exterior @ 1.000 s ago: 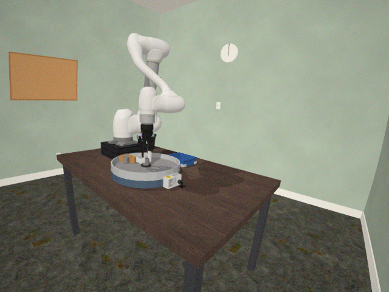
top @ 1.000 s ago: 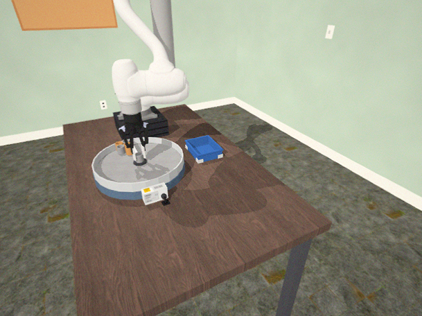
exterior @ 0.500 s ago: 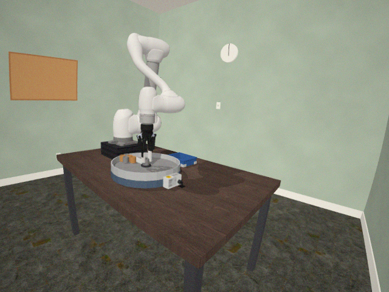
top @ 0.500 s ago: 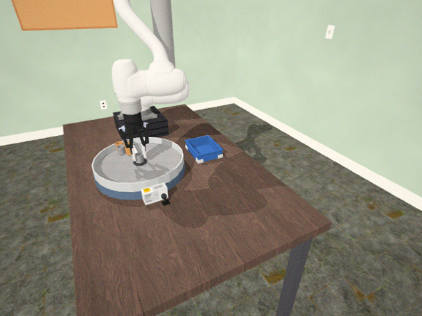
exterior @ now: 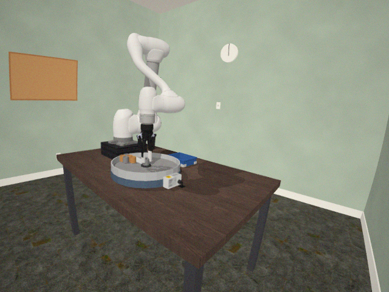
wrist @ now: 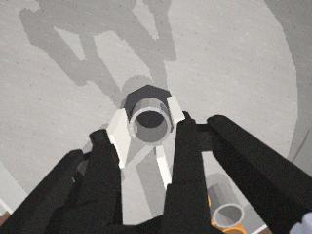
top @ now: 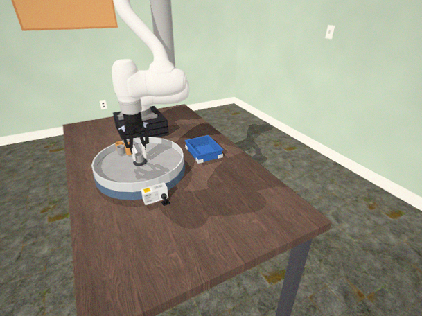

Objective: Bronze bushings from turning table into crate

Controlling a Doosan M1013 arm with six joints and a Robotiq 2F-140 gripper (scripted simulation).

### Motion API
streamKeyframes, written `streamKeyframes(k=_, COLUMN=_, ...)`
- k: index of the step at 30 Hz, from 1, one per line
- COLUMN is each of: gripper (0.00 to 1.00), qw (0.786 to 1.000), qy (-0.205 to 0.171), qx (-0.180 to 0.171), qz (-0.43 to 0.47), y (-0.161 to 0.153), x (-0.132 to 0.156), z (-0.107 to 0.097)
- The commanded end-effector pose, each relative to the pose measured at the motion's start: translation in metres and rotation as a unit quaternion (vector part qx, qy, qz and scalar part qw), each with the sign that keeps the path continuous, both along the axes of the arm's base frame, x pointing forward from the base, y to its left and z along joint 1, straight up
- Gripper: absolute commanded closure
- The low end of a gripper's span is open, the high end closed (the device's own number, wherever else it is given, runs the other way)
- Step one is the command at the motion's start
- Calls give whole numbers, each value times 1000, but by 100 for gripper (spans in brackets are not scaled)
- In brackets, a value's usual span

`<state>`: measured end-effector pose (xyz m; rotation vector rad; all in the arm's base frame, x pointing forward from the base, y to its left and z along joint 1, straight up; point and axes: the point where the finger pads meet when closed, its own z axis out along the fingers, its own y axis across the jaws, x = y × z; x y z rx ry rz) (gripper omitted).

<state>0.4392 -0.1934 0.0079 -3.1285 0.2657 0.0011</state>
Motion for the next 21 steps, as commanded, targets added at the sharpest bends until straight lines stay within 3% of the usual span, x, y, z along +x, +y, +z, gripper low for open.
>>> streamKeyframes(k=1, gripper=72, qw=1000, qy=0, qx=0, qz=0, y=0, x=0, z=0)
streamKeyframes(k=9, gripper=72, qw=1000, qy=0, qx=0, qz=0, y=0, x=0, z=3)
streamKeyframes(k=18, gripper=72, qw=1000, qy=0, qx=0, qz=0, y=0, x=0, z=39)
streamKeyframes(k=21, gripper=72, qw=1000, qy=0, qx=0, qz=0, y=0, x=0, z=42)
